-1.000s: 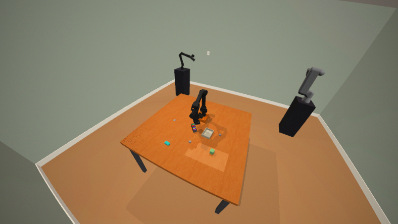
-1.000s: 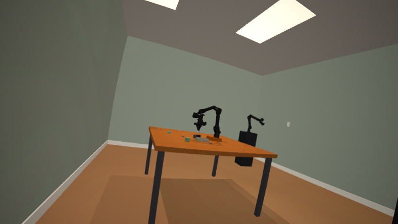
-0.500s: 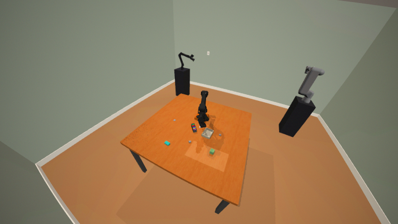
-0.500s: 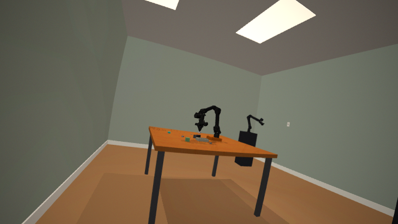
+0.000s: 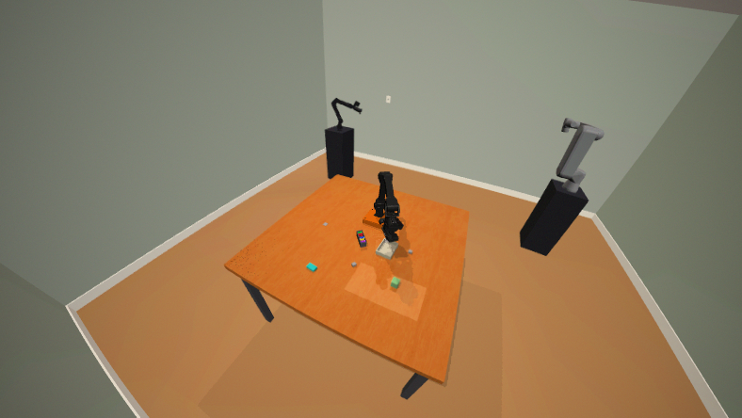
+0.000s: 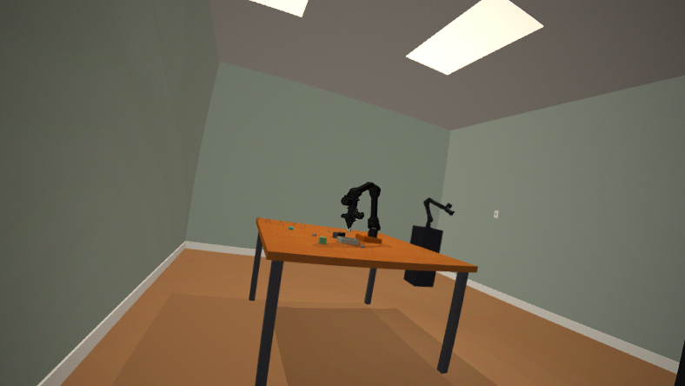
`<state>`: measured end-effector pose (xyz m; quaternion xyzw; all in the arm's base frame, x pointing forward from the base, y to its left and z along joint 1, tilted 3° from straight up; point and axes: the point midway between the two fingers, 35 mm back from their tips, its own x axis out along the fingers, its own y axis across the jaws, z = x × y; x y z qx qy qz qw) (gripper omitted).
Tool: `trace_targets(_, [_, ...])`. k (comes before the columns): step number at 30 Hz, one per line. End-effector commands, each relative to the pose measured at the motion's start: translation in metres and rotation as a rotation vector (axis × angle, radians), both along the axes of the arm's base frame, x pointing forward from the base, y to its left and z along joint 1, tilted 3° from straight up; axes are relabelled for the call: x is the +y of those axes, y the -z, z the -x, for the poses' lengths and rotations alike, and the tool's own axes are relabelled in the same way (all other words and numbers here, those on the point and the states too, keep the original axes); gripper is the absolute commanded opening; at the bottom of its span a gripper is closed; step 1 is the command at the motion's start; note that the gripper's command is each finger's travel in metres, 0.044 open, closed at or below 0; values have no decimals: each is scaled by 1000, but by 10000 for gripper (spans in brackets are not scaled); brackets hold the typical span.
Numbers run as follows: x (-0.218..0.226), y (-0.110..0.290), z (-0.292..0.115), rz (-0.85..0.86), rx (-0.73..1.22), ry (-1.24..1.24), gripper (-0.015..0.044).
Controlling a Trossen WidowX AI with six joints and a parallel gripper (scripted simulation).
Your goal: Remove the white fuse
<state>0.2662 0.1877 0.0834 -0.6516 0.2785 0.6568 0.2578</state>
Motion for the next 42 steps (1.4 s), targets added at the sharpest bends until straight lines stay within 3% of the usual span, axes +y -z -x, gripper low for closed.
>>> trace_targets(1, [10,-1,2,-5,-1,7,0])
trace_targets(30, [9,39,3,-5,-1,7,0])
trace_targets(42, [8,35,2,-1,-3,4,315])
